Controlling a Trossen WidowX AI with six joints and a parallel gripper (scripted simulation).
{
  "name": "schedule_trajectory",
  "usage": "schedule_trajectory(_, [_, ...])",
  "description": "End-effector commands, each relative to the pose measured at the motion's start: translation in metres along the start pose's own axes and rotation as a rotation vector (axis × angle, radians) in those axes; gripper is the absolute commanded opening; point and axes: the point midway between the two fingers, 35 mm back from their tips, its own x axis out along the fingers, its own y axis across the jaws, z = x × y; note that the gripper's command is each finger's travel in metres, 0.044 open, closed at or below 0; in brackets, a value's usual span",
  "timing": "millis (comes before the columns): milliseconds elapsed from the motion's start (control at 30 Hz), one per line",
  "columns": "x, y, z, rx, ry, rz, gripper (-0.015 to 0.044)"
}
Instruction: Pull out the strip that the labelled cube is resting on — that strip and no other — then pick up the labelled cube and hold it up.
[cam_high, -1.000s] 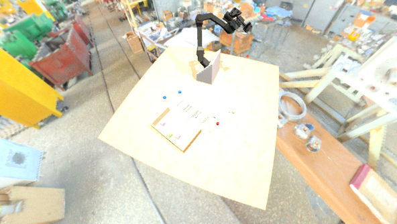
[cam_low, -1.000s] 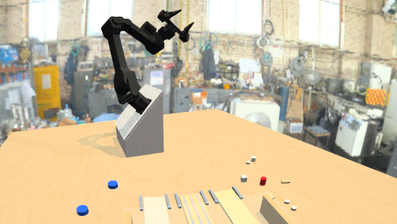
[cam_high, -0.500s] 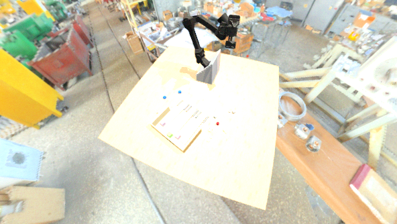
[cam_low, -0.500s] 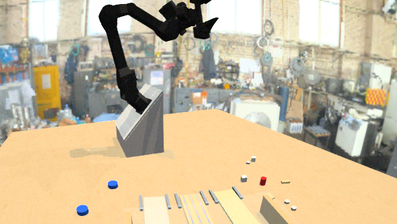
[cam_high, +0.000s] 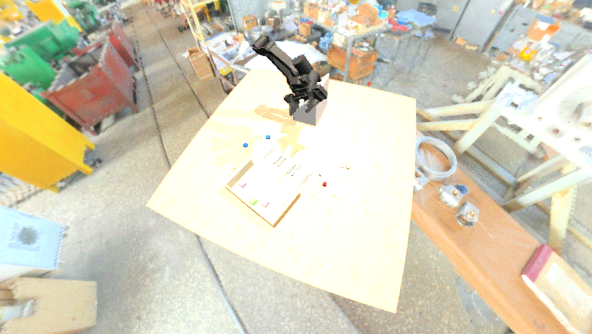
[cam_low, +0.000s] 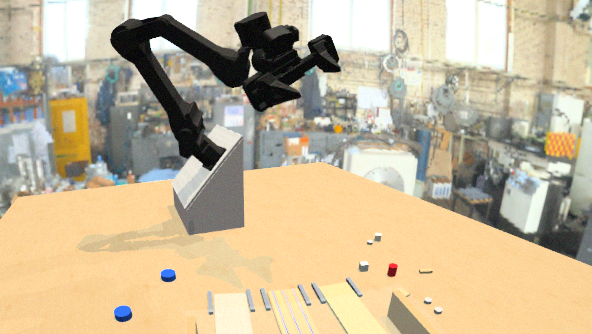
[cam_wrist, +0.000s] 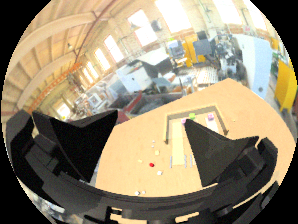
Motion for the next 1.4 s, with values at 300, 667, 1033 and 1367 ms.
schedule_trajectory(300, [0.033,-0.154,-0.068,-0.543,0.351,-0.200,0.0400])
schedule_trajectory(667, [0.033,-0.154,-0.068,-0.543,0.351,-0.200,0.0400])
schedule_trajectory(1033, [0.034,-0.154,-0.069,-0.541,0.358,-0.202,0.0374])
schedule_trajectory(1367, [0.088,-0.202,-0.098,-0.390,0.798,-0.382,0.0111])
